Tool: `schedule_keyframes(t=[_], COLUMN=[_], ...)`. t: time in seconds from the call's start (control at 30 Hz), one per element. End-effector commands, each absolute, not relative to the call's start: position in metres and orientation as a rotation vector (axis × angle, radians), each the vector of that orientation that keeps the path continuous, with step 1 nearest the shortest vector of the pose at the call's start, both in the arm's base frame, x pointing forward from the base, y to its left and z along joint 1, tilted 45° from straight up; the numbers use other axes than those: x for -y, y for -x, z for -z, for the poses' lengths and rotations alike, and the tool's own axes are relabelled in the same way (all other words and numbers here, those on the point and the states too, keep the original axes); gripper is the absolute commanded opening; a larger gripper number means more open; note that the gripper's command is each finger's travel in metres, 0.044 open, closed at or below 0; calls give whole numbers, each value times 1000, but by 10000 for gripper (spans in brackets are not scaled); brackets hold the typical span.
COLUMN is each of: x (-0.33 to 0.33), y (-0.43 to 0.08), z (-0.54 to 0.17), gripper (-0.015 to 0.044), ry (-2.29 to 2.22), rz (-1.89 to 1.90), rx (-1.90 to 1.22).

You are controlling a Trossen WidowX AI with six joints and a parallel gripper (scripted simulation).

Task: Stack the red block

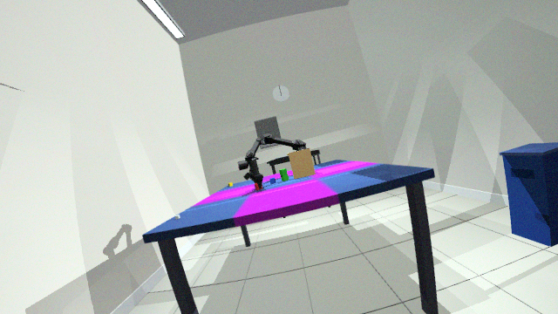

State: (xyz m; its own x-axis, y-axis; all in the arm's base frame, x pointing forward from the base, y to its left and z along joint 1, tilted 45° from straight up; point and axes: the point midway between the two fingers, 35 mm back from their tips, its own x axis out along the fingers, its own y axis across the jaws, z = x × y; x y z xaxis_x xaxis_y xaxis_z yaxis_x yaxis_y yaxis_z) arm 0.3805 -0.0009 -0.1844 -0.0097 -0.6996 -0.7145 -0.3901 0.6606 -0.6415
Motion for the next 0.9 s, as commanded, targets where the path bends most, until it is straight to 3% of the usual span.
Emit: schedule_keyframes(t=[0.0,0.1,0.4,0.67,0.87], x=[2,1,1,1,-15], y=[-380,-380,-380,-380,-381], z=[185,184,184,184,169], gripper=[440,440,204,150,0], ry=[916,916,916,916,915], rz=[308,308,308,308,307], rx=[-1628,-1628,-1628,-1628,-1627])
